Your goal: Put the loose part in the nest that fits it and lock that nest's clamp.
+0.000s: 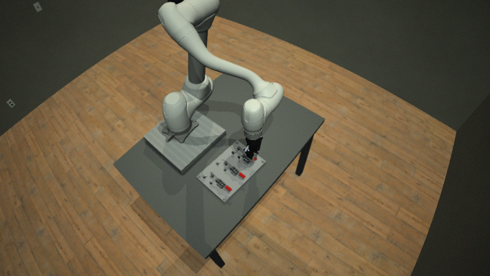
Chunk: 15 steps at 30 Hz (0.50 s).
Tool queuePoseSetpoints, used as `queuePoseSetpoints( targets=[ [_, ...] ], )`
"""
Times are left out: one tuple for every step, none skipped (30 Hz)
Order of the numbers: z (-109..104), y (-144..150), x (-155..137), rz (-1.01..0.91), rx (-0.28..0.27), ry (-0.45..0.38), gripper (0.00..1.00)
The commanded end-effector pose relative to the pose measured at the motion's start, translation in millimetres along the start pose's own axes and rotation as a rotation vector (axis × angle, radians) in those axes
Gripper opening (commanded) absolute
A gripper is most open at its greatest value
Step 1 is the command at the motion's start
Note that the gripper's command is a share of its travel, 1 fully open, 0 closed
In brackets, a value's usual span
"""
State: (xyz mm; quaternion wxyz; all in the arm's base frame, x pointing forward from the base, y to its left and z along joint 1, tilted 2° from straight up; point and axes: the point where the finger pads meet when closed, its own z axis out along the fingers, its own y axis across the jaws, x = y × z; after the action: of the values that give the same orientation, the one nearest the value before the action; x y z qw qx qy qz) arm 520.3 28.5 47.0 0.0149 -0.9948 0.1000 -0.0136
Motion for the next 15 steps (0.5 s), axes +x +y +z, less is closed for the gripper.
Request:
queuePoseSetpoints(
  targets=[
    [-2, 0, -2, 0.000, 0.000, -0.001, 0.10],
    [-3, 0, -3, 0.000, 0.000, -0.001, 0.10],
    [-3, 0, -4, 0.000, 0.000, -0.001, 0.10],
    [-4, 0, -5, 0.000, 0.000, -0.001, 0.10],
    [-5, 0, -6, 0.000, 0.000, -0.001, 0.10],
    [-5, 0, -7, 0.000, 0.000, -0.001, 0.10],
    [-6, 0, -8, 0.000, 0.000, -0.001, 0.10],
    [-6, 0, -9, 0.000, 0.000, -0.001, 0.10],
    [-7, 0, -10, 0.000, 0.000, -0.001, 0.10],
    [-7, 0, -11, 0.000, 0.000, -0.001, 0.10],
    [-8, 0, -12, 0.000, 0.000, -0.001, 0.10],
    [-8, 0, -13, 0.000, 0.000, -0.001, 0.10],
    [-9, 0, -14, 0.000, 0.000, -0.001, 0.10],
    [-9, 0, -14, 0.000, 0.000, -0.001, 0.10],
    [-9, 0, -14, 0.000, 0.000, -0.001, 0.10]
  ],
)
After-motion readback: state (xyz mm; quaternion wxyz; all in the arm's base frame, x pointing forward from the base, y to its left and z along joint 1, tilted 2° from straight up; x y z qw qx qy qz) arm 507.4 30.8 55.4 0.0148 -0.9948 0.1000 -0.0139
